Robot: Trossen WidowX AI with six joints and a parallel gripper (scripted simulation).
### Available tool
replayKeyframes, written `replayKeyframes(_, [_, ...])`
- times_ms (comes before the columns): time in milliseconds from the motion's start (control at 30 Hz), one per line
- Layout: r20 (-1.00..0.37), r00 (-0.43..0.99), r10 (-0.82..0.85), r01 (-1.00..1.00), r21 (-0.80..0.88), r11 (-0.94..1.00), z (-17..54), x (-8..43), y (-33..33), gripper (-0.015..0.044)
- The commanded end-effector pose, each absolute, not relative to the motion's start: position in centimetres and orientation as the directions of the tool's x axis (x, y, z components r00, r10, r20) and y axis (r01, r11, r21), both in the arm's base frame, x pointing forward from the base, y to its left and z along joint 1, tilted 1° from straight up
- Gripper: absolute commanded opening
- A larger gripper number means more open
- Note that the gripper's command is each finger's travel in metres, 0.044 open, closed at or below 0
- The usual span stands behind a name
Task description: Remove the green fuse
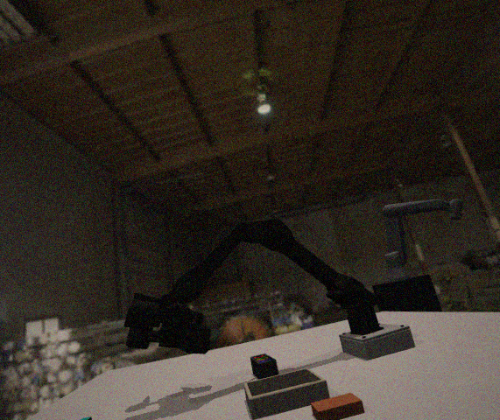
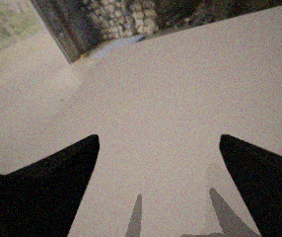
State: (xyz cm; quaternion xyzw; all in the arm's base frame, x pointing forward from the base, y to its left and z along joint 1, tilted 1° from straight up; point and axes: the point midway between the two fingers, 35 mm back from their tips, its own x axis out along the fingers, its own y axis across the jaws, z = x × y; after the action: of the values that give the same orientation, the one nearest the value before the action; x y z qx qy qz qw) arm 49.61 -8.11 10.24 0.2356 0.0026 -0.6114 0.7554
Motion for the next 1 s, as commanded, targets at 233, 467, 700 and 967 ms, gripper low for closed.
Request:
replayKeyframes(233, [-0.689, 0.204, -0.695, 0.853, -0.223, 0.472, 8.7, 42.7, -10.5, 0.019])
replayKeyframes(467, [-0.9, 0.126, -0.418, 0.51, -0.303, 0.805, 7.7, 35.9, -9.5, 0.0061])
replayKeyframes(700, [-0.98, 0.075, -0.185, 0.221, -0.164, 0.961, 7.5, 30.9, -7.5, 0.0061])
replayKeyframes(967, [-0.999, 0.051, -0.011, 0.023, -0.01, 1.0, 7.6, 27.5, -5.7, 0.0061])
